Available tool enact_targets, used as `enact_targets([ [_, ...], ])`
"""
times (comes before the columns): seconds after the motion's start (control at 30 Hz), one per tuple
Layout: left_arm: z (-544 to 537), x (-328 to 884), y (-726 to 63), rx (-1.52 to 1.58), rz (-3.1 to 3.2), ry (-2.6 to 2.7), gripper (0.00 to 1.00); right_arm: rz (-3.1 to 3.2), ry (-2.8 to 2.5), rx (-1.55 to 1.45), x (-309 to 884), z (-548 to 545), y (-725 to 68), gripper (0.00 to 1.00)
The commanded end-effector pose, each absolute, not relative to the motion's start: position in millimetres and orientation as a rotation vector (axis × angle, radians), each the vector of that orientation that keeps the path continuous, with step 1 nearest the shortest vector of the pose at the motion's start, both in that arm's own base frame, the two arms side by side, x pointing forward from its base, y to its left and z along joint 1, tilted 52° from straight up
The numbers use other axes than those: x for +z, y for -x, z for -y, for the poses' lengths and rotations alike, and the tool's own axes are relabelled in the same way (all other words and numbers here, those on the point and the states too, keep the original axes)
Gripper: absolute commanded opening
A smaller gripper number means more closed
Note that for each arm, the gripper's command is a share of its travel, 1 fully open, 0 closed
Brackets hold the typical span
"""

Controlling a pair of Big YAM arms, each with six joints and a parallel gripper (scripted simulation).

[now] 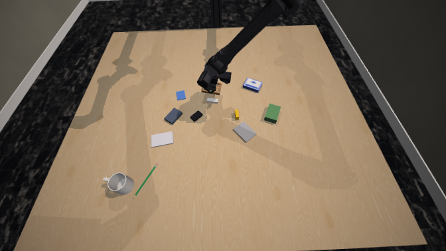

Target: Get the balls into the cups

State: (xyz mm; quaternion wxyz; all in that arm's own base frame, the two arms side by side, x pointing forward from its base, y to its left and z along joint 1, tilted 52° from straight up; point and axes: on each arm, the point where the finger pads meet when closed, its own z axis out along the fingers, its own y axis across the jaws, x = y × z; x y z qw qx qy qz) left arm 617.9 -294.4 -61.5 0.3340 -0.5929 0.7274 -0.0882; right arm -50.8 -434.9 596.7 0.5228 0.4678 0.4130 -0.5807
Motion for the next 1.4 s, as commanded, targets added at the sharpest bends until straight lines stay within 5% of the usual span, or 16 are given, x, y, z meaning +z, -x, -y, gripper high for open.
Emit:
enact_targets([
  [0.0,283,-50,-620,-0.231,-1.932,1.545,0.70,-0.955,-1.093,-1.434,626,424,58,1.00],
  [1.37,306,-74,-602,-0.353,-1.822,1.363,0.70,-0.955,-1.093,-1.434,626,424,58,1.00],
])
